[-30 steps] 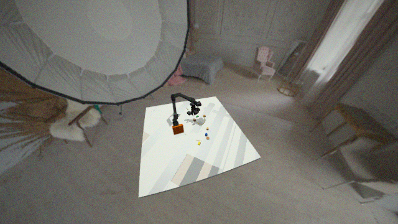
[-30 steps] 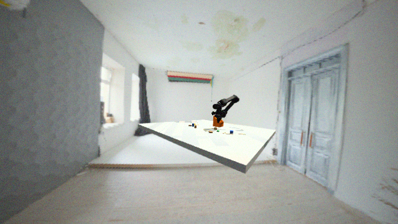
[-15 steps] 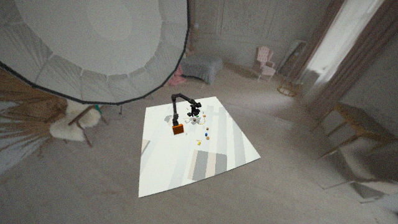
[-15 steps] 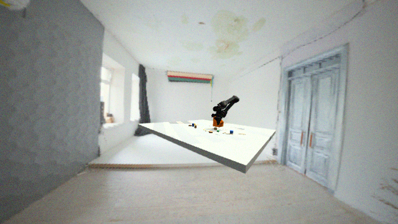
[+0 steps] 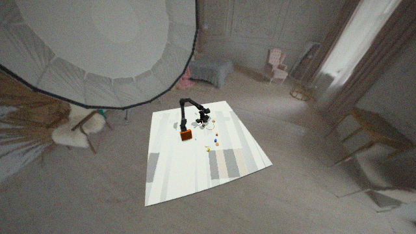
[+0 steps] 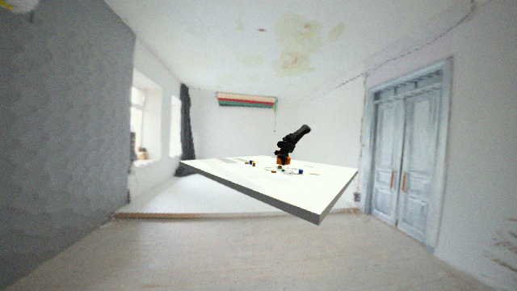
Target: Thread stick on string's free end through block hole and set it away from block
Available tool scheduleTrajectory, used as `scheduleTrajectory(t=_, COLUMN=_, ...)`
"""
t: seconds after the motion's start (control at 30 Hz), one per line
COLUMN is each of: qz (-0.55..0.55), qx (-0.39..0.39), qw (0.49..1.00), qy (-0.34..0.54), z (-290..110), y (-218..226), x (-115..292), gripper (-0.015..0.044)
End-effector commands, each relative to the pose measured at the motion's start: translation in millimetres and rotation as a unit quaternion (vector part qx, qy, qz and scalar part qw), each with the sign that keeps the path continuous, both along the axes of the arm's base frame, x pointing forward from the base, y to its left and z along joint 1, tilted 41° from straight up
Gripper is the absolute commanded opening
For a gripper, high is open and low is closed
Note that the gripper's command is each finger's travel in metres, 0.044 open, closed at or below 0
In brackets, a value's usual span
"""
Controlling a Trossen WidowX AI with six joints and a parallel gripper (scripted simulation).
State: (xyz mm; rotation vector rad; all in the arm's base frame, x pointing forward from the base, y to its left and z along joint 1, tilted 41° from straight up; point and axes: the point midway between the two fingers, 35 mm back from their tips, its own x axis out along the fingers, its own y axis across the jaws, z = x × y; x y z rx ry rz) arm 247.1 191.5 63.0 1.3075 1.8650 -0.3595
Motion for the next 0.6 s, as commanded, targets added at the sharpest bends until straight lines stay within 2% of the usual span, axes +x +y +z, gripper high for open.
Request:
scheduleTrajectory(t=0.0, qz=-0.002, qx=-0.002, qw=1.000, qy=0.001, z=-5, y=3, x=-1, gripper=0.0123)
scheduleTrajectory(t=0.5, qz=-0.002, qx=0.000, qw=1.000, qy=0.002, z=-19, y=16, x=-6, gripper=0.0123)
scheduleTrajectory(t=0.57, qz=0.001, qx=0.002, qw=1.000, qy=0.001, z=-18, y=16, x=-7, gripper=0.0070)
